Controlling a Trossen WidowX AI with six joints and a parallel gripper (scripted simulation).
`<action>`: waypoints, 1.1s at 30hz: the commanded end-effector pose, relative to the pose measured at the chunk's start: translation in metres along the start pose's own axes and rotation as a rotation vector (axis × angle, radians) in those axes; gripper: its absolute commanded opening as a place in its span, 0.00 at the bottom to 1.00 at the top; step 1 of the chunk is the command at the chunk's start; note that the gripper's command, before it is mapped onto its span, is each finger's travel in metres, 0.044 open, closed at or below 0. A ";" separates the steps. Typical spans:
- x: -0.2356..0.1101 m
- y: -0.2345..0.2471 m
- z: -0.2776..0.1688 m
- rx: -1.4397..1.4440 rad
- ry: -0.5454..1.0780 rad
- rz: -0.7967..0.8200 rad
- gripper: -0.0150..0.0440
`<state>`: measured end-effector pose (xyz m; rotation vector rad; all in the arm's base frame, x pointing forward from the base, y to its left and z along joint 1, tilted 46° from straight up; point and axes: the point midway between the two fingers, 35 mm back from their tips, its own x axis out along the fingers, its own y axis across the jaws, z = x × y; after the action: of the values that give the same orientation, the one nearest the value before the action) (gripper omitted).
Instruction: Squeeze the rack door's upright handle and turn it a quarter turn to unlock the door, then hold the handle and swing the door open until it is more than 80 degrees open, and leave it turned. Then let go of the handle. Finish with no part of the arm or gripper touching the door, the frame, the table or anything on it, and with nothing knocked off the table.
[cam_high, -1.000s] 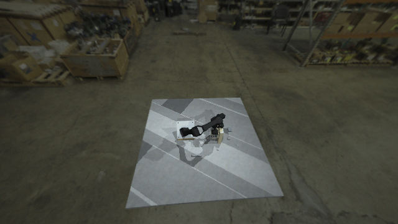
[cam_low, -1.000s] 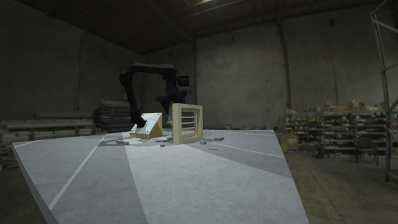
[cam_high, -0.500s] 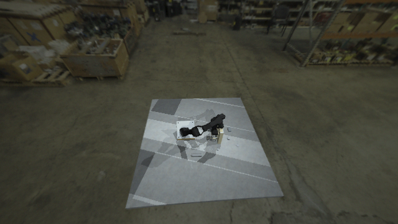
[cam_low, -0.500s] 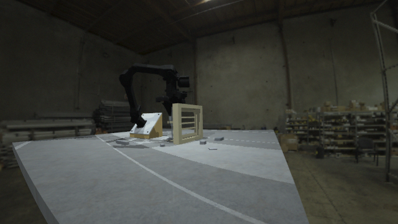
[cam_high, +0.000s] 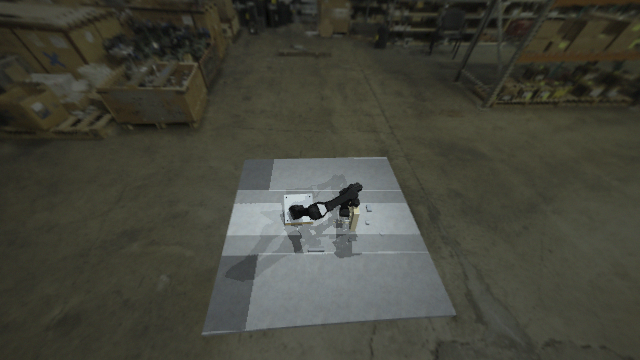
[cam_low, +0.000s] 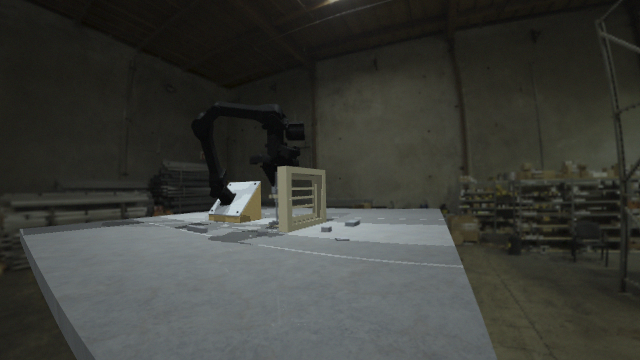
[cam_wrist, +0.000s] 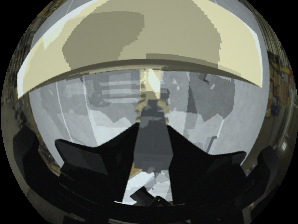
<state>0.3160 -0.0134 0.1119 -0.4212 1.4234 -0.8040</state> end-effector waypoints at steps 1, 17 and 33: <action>0.001 0.000 -0.001 0.142 0.002 -0.002 0.29; 0.001 0.000 -0.001 0.930 0.001 -0.003 0.29; 0.001 0.000 -0.001 1.719 0.000 -0.004 0.29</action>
<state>0.3147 -0.0136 0.1121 0.7654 0.4601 -1.6136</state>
